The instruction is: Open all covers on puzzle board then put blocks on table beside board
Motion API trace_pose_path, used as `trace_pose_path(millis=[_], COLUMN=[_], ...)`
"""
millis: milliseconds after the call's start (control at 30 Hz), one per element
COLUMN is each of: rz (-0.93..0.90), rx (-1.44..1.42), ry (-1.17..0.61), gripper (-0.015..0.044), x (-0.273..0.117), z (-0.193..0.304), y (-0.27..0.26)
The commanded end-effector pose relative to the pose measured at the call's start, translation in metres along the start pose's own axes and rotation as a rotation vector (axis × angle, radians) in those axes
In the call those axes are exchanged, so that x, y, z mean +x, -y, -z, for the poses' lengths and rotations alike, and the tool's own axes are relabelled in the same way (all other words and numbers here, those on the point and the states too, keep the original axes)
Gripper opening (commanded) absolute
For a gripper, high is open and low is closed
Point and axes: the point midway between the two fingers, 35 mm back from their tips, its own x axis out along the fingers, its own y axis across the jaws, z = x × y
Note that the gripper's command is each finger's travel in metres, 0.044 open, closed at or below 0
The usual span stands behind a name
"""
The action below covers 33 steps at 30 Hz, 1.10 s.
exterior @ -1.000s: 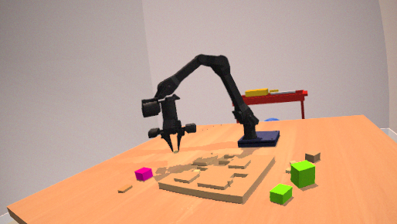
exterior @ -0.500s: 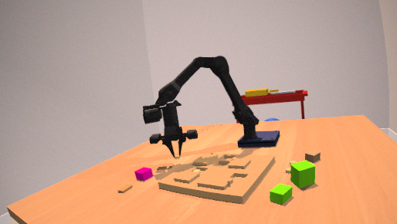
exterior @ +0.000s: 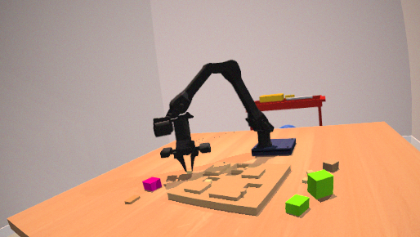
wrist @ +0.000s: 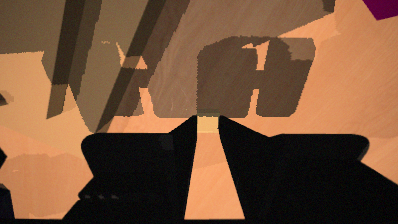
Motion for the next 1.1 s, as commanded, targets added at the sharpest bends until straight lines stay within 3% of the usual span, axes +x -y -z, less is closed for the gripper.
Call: trace_pose_path(millis=[0,33,500,1067], rz=[-0.005,-0.005,-0.002,-0.003], rx=[-0.004,-0.004,0.0,-0.003], ry=[-0.007,-0.007,-0.001,-0.005], gripper=[0.008,0.008,0.044,0.044], x=[0.005,0.005,0.0,-0.054], z=[0.002,0.002,0.0,0.0], y=[-0.002,-0.002,0.0,0.001])
